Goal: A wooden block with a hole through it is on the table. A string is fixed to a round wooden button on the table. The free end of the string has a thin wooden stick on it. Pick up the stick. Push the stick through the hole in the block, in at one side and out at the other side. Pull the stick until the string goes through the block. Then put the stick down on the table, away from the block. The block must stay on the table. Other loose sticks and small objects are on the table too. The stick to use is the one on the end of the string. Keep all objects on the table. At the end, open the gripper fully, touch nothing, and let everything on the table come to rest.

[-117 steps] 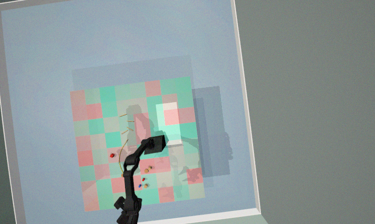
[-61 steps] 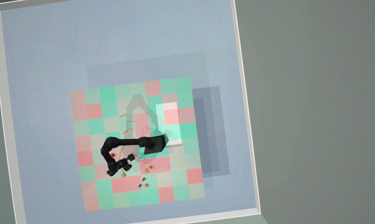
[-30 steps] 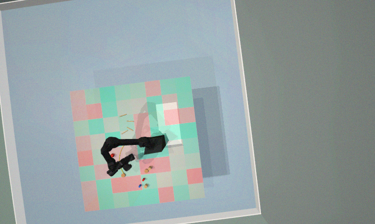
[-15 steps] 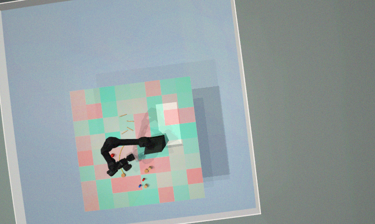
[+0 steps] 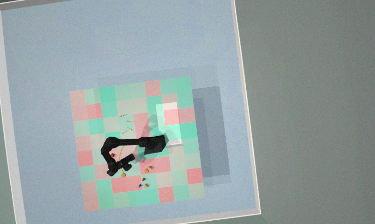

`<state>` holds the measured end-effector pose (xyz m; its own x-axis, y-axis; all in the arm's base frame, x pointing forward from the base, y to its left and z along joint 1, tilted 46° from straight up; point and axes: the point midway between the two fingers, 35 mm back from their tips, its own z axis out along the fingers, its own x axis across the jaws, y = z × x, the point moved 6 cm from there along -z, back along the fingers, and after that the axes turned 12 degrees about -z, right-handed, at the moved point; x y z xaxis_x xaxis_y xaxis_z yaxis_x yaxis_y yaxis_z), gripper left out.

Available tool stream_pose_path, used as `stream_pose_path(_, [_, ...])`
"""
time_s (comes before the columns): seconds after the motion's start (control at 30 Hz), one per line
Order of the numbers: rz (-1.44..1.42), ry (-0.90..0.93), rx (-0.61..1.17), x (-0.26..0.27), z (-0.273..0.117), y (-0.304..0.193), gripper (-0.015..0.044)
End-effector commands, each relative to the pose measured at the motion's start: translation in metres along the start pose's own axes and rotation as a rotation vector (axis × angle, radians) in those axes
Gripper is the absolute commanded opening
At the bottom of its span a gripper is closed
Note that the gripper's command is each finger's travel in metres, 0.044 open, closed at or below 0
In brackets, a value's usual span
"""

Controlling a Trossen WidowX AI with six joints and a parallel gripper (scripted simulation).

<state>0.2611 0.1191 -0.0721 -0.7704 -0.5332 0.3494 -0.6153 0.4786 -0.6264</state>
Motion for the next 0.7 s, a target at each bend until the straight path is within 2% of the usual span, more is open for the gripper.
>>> stream_pose_path(0.0, [0.0,0.0,0.0,0.0,0.0,0.0,0.0])
stream_pose_path(0.27, [0.0,0.0,0.0,0.0,0.0,0.0,0.0])
stream_pose_path(0.37, [0.165,-0.001,-0.002,0.0,0.0,-0.005,0.0079])
stream_pose_path(0.67, [1.161,0.002,-0.01,-0.001,-0.001,-0.038,0.0315])
